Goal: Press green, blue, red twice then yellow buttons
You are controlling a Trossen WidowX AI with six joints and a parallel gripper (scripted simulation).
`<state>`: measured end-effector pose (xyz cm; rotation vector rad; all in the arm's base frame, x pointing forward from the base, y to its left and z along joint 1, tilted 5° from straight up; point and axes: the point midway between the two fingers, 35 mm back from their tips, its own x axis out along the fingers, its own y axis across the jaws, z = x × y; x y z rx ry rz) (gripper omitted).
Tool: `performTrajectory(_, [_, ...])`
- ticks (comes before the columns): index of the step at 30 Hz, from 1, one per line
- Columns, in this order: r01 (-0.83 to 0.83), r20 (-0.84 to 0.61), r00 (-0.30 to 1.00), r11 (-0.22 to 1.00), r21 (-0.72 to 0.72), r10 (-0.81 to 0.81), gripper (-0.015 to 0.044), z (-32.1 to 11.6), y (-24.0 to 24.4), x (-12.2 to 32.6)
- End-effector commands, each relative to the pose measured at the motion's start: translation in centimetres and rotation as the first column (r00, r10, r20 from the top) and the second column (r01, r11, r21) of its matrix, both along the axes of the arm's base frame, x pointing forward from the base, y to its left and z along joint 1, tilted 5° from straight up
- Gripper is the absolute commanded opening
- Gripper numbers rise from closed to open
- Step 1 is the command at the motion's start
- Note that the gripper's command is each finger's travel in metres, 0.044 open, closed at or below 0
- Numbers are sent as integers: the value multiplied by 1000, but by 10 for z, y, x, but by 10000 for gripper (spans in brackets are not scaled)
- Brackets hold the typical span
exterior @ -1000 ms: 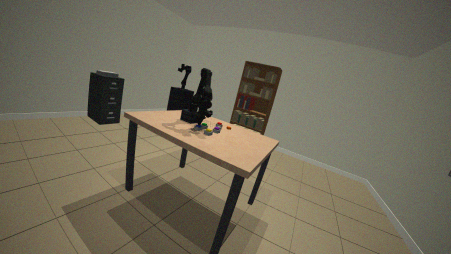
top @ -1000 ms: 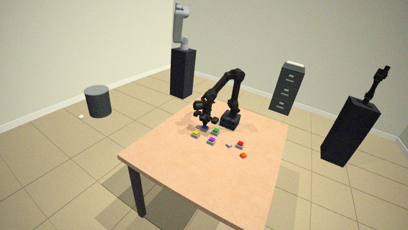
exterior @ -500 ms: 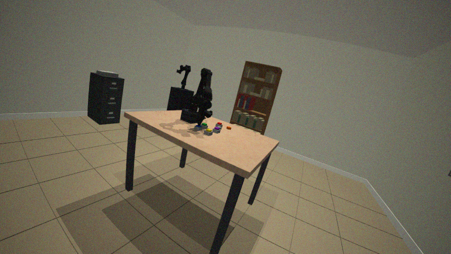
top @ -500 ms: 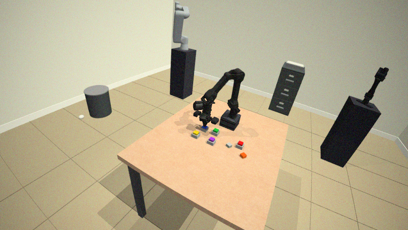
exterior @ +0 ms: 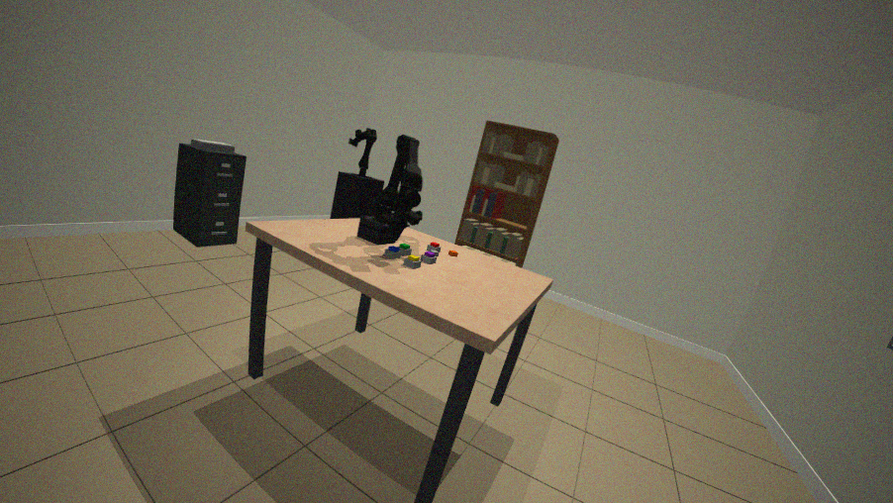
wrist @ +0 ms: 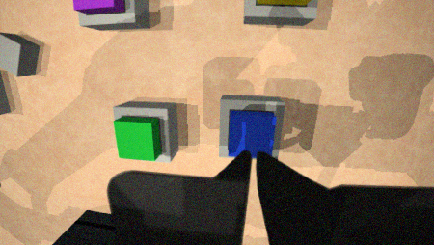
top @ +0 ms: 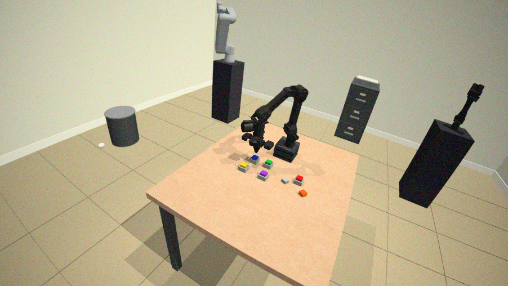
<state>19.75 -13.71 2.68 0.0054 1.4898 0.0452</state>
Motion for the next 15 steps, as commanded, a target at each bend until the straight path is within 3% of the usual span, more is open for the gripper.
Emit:
performTrajectory(1, [-4, 13, 1000, 1000, -6, 5, 20, 37, -3, 0])
performTrajectory(3, [-4, 13, 1000, 1000, -6, 5, 20, 57, -3, -3])
performTrajectory(9, [-5, 11, 1000, 1000, -6, 5, 20, 60, 3, 1])
performTrajectory(15, [-5, 3, 1000, 1000, -4, 5, 20, 63, 61, 35])
